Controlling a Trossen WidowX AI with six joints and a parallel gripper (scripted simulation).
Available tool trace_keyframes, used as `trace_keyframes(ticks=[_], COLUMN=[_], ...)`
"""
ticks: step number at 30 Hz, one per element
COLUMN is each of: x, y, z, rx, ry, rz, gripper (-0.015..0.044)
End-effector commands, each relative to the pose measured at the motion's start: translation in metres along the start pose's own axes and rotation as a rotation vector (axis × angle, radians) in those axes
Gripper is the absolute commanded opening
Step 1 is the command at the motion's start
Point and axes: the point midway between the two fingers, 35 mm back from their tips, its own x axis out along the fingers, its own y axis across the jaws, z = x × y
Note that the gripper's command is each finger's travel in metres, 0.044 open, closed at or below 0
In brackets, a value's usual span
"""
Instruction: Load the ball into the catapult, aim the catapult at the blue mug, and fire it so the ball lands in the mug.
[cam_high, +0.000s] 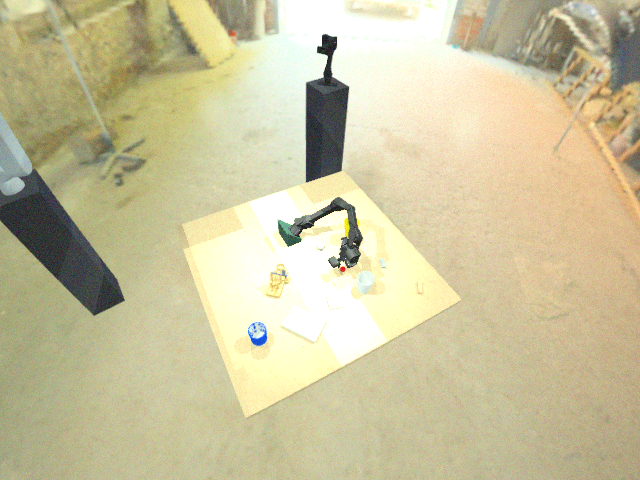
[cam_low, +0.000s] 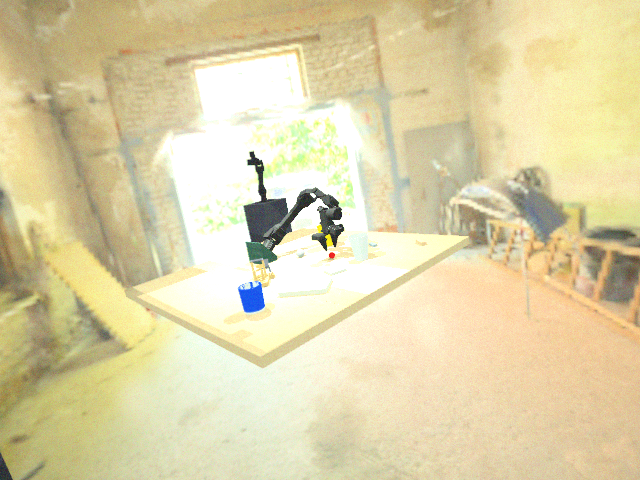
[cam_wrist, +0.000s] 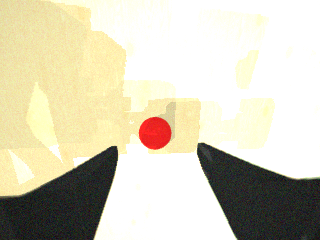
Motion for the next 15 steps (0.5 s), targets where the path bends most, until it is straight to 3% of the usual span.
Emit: trace_keyframes(ticks=[1, 15], x=[0.005, 0.028], y=[0.001, 0.001], z=[0.000, 0.000], rx=[0.003, 0.003], ry=[0.000, -0.001], rz=[0.006, 0.006], gripper=[0.0300, 0.0300])
